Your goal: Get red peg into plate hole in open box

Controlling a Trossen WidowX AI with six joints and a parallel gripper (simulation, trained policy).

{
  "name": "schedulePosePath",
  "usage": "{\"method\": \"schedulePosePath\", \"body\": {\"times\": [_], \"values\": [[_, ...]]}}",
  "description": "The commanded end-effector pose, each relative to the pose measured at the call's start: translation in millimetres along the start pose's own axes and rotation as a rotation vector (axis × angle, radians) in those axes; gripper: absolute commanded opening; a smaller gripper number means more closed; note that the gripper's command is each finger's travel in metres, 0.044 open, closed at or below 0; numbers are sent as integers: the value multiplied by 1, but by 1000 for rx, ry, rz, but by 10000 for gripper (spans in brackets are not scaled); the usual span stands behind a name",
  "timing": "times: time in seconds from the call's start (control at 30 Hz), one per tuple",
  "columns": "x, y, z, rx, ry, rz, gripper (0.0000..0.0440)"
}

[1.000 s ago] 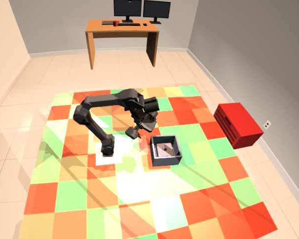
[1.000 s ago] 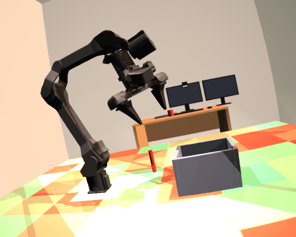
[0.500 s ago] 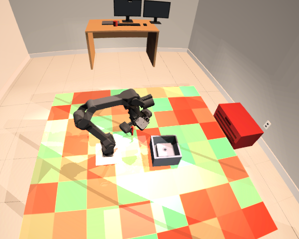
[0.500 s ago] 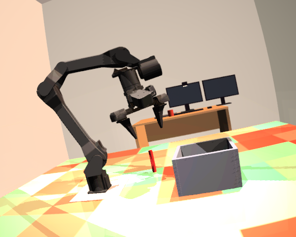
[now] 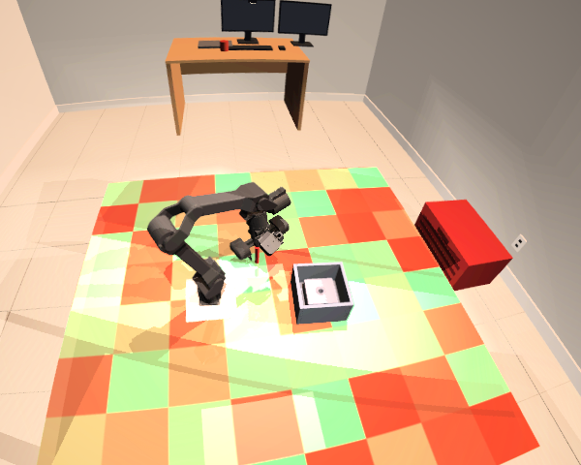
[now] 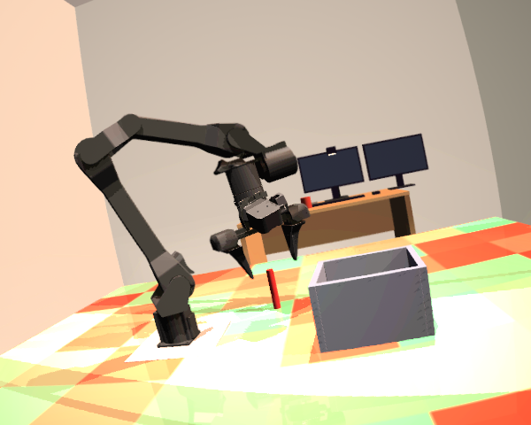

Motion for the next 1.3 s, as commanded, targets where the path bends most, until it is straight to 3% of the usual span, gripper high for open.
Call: {"method": "schedulePosePath", "body": {"times": [0.0, 0.27, 0.33, 0.87, 1.27], "values": [[17, 6, 0, 2, -4, 5, 440], [52, 17, -3, 17, -43, 27, 430], [58, 18, -4, 29, -45, 34, 406], [65, 14, -6, 51, -4, 128, 3], [21, 0, 5, -60, -121, 40, 0]]}}
Point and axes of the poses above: the point midway between the two fingers, 35 mm back from their tips, its own x axis out along the fingers, its own z axis across the jaws, y = z × x, the point moved 9 cm from there along -x, back along the fingers, and after that the axes turned 8 degrees about x, right-handed, at the moved point
